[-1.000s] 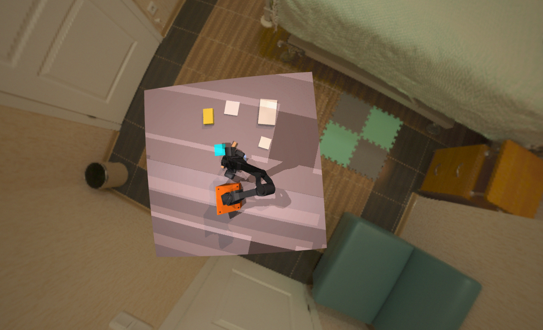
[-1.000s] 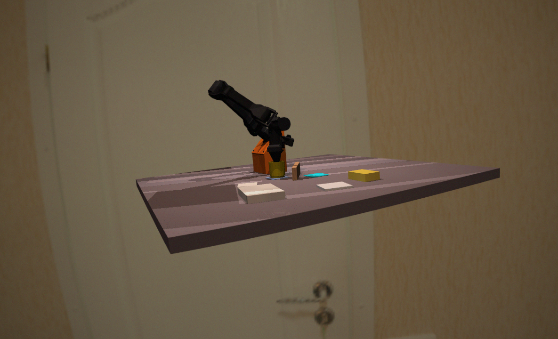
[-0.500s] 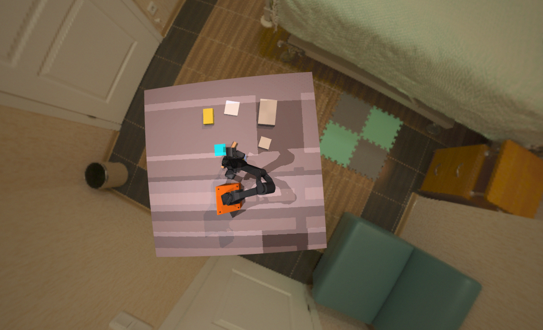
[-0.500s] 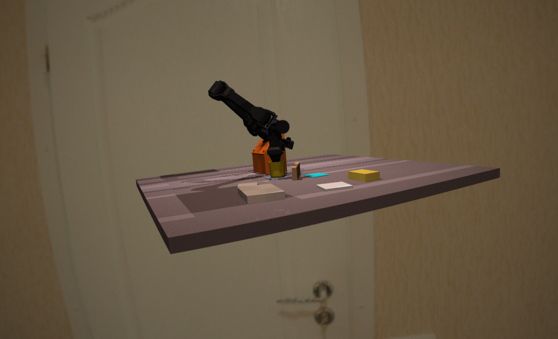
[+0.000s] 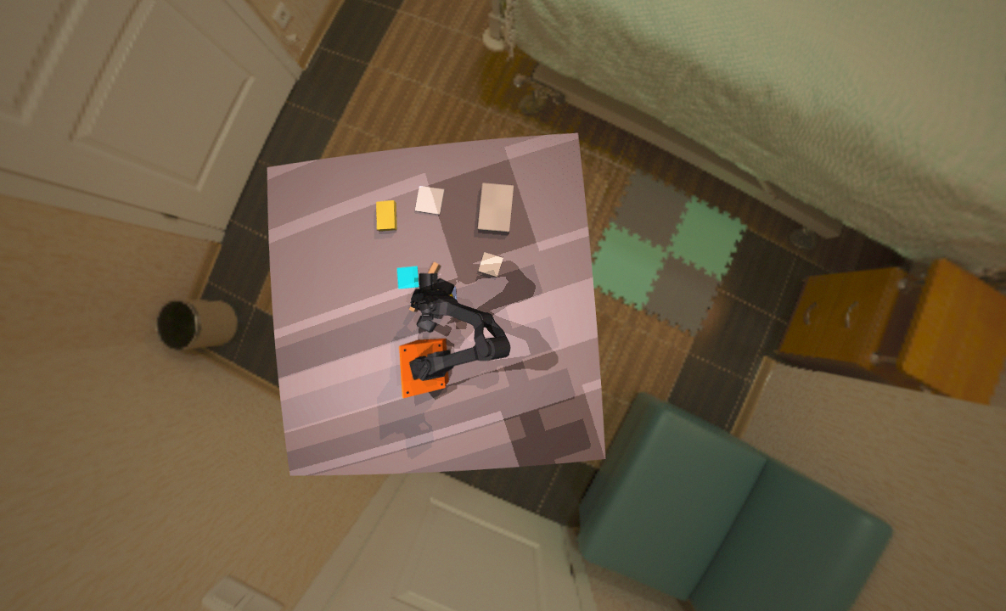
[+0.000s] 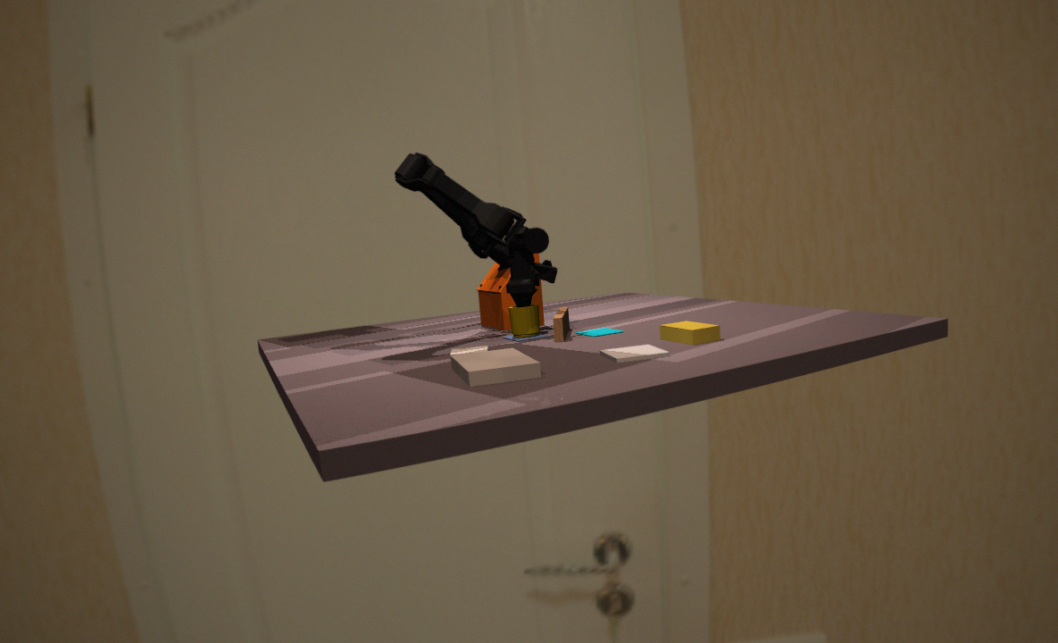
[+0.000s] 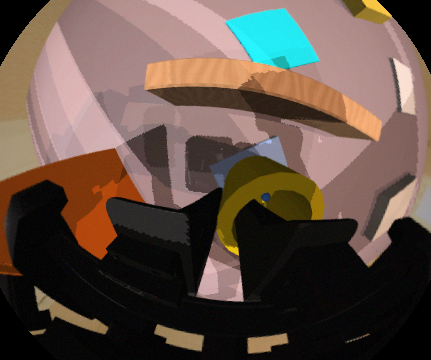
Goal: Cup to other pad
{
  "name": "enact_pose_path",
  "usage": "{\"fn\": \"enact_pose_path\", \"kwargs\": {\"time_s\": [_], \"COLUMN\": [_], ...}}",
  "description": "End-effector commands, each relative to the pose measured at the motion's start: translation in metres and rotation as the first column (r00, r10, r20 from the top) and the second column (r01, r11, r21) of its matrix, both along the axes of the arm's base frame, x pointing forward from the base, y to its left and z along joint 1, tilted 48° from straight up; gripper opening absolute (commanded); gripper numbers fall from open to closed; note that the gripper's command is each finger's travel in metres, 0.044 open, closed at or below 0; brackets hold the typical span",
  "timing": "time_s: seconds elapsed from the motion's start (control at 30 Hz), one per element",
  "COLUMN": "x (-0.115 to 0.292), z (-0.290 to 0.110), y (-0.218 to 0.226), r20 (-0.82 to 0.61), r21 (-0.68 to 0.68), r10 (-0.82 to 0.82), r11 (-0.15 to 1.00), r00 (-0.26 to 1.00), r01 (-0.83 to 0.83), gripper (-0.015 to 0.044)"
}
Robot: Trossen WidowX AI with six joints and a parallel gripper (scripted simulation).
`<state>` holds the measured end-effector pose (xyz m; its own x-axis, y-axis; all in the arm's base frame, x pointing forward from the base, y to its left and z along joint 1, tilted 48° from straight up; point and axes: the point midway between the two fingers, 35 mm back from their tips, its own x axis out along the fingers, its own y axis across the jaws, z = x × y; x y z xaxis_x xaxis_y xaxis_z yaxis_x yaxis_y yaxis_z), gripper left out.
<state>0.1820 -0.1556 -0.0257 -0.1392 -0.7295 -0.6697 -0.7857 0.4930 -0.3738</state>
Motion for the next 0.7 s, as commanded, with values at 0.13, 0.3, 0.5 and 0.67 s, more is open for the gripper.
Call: {"fn": "enact_pose_path", "kwargs": {"time_s": [0.13, 0.3, 0.5, 0.67], "x": [0.0, 0.003, 0.007, 0.01], "z": [0.0, 0.004, 0.013, 0.02], "y": [0.0, 0.006, 0.018, 0.028], "r20": [0.001, 0.001, 0.001, 0.0], "r21": [0.0, 0.004, 0.01, 0.012], "r10": [-0.001, 0.0, 0.001, 0.002], "r11": [1.0, 1.0, 1.0, 1.0], "r00": [1.0, 1.0, 1.0, 1.0], "r01": [0.001, 0.0, -0.001, -0.002], "gripper": [0.0, 0.0, 0.0, 0.0]}}
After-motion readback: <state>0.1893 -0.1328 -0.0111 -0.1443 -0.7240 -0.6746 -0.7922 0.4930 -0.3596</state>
